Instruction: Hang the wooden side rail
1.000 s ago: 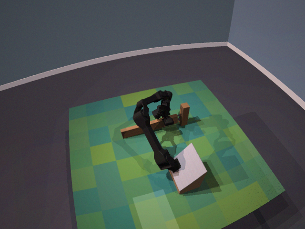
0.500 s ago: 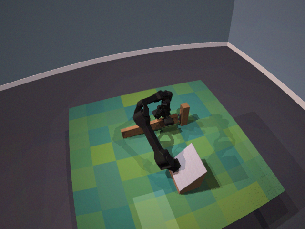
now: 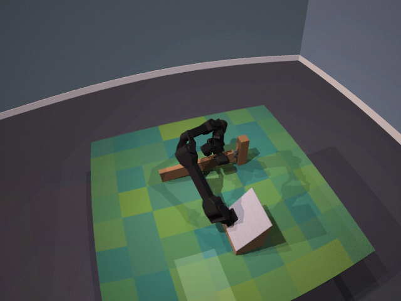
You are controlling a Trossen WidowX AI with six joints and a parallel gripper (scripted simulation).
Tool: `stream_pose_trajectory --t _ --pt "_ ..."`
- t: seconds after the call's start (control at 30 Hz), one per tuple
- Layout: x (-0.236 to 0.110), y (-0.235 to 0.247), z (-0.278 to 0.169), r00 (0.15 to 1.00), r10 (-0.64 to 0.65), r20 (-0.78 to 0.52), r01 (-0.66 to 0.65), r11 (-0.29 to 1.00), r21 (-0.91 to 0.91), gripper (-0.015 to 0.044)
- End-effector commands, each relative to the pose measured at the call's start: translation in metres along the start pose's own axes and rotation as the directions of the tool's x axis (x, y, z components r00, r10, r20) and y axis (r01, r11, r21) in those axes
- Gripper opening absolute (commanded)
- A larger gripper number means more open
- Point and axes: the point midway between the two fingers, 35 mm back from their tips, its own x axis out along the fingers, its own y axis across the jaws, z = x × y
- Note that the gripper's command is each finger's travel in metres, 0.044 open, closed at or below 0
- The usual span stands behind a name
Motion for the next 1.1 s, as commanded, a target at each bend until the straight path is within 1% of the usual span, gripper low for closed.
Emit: stream_pose_trajectory --t 0.0,1.07 --pt "-0.0038 -0.0020 -0.0031 1.000 -0.009 -0.007 0.009 1.000 -0.004 0.0000" --pt "-0.0045 -0.0020 -0.0065 1.000 -0.009 -0.007 0.009 1.000 -0.004 0.0000"
